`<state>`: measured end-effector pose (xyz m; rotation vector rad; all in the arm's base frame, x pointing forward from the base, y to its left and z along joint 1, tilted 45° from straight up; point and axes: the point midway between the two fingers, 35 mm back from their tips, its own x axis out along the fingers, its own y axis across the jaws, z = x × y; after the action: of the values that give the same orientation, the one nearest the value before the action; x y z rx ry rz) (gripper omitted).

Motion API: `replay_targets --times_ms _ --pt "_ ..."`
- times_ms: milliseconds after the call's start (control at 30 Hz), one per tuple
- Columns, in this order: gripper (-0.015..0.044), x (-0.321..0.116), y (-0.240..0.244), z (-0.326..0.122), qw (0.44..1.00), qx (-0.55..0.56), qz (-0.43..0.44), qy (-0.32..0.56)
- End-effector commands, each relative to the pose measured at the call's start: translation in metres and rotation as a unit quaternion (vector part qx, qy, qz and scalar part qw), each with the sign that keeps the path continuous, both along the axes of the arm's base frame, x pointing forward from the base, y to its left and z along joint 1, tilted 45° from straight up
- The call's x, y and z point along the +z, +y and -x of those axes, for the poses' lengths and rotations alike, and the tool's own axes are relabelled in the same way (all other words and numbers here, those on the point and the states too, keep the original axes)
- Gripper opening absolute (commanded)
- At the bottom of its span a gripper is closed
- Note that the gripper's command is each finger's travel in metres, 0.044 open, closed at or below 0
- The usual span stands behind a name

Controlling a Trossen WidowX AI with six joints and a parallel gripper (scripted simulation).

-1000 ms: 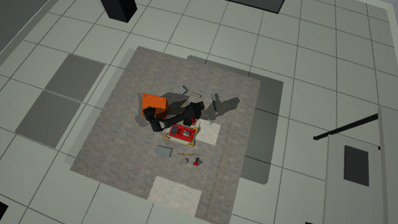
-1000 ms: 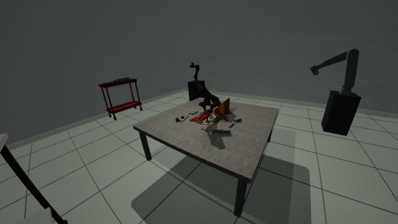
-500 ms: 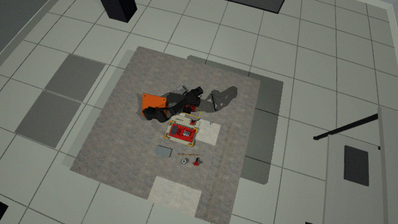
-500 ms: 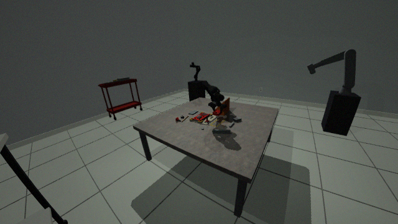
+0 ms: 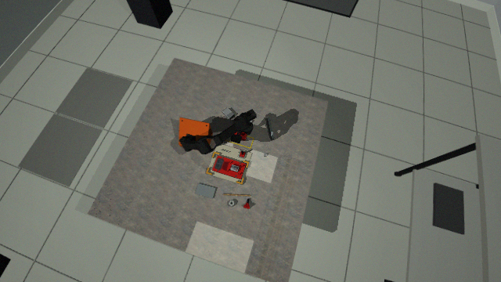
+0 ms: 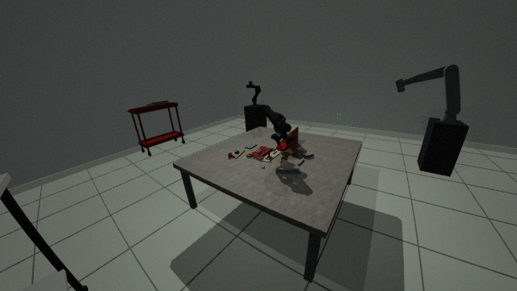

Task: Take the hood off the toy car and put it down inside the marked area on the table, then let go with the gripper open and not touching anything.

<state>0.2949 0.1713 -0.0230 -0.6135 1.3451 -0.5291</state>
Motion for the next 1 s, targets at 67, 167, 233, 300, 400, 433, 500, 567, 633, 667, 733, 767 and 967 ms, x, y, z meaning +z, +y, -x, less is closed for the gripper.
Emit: replay_targets --times_ms 67,167,233,300,400,433,500,567,633,667,733,767,967 --pt "0.0 -0.006 -0.006 0.0 1.0 0.002 0.005 0.004" --pt "0.0 -0.008 -0.008 0.0 1.0 0.002 0.005 0.004" --pt "0.0 -0.009 -0.009 -0.001 1.0 0.002 0.005 0.004" --pt "0.0 -0.01 -0.01 -0.001 1.0 0.002 0.005 0.004" --pt "0.0 -0.012 -0.012 -0.002 1.0 0.002 0.005 0.004" --pt "0.0 -0.013 -0.012 -0.002 1.0 0.002 0.005 0.004" --pt "0.0 -0.014 -0.014 -0.002 1.0 0.002 0.005 0.004" --pt "0.0 -0.016 -0.015 -0.002 1.0 0.002 0.005 0.004" --pt "0.0 -0.017 -0.016 -0.003 1.0 0.002 0.005 0.004" --pt "0.0 -0.018 -0.017 -0.003 1.0 0.002 0.005 0.004" --pt "0.0 -0.019 -0.018 -0.003 1.0 0.002 0.005 0.004" --pt "0.0 -0.02 -0.019 -0.003 1.0 0.002 0.005 0.004" --pt "0.0 -0.024 -0.022 -0.004 1.0 0.002 0.005 0.004"
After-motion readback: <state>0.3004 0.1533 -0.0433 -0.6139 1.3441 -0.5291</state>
